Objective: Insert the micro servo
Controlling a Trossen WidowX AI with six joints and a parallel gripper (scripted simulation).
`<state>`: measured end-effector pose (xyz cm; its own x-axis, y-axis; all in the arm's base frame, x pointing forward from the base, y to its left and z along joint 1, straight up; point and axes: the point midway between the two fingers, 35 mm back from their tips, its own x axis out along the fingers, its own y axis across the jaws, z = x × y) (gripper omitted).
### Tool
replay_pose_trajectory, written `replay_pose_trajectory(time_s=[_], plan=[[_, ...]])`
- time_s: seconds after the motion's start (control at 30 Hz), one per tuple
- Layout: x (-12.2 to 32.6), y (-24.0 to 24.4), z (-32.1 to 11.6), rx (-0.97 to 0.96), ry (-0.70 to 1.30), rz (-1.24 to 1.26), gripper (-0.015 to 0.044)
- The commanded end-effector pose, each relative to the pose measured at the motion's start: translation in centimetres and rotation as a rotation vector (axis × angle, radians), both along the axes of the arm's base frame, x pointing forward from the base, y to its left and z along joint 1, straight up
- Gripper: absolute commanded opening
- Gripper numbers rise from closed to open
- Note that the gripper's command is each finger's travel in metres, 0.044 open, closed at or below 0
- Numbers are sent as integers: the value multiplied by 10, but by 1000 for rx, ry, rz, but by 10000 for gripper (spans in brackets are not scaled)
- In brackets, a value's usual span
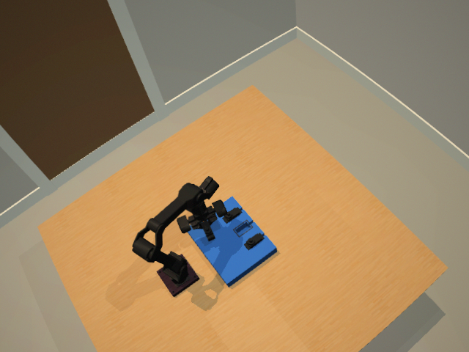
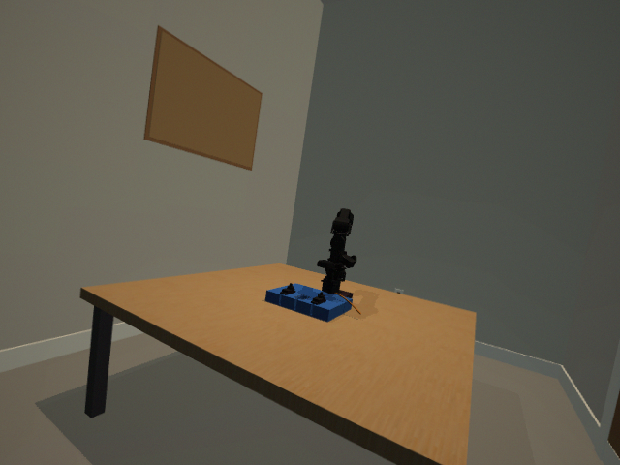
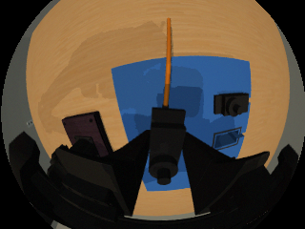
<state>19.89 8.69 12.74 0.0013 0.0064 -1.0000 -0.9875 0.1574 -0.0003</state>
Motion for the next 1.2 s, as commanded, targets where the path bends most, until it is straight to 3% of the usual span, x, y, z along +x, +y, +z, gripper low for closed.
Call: replay_pose_trajectory(time_s=[0.0,0.73,1.17], plan=[[-2,-1,12,4,-17,3,0],[24,-9,12,3,-20,3,0],[26,-55,12,-2,-20,3,0]])
